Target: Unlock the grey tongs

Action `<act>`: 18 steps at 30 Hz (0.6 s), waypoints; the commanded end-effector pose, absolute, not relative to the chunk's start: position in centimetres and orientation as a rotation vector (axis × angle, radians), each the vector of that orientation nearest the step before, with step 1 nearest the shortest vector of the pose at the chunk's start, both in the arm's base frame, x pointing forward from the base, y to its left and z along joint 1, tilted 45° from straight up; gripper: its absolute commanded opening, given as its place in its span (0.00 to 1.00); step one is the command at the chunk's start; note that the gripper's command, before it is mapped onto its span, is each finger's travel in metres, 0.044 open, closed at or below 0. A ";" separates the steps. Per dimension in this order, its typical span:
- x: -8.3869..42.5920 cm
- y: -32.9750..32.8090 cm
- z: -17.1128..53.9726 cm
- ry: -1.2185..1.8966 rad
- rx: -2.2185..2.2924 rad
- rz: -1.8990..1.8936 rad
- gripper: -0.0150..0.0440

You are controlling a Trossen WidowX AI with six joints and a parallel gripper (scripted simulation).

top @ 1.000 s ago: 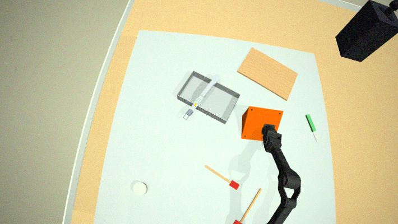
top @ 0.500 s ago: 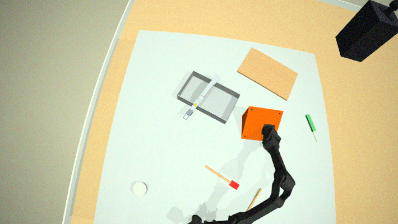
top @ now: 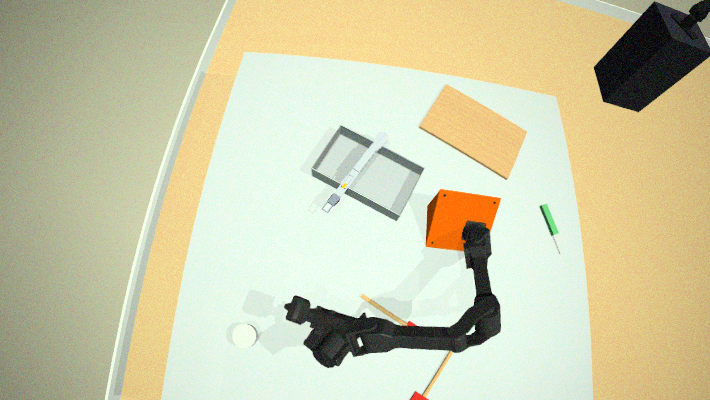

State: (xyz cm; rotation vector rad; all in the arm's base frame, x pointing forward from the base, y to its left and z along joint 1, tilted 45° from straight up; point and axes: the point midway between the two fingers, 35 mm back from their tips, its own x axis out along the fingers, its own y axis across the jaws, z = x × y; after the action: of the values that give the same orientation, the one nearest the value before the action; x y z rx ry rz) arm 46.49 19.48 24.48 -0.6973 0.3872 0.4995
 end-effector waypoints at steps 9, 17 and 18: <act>47.3 3.2 12.2 0.637 -0.833 0.642 0.69; 42.9 -6.7 4.6 0.689 -0.766 0.770 0.69; 42.1 -7.6 3.7 0.694 -0.753 0.788 0.69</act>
State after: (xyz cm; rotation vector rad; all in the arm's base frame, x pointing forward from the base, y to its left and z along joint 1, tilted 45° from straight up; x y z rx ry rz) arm 43.96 -5.83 5.69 -0.7758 0.6946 0.7378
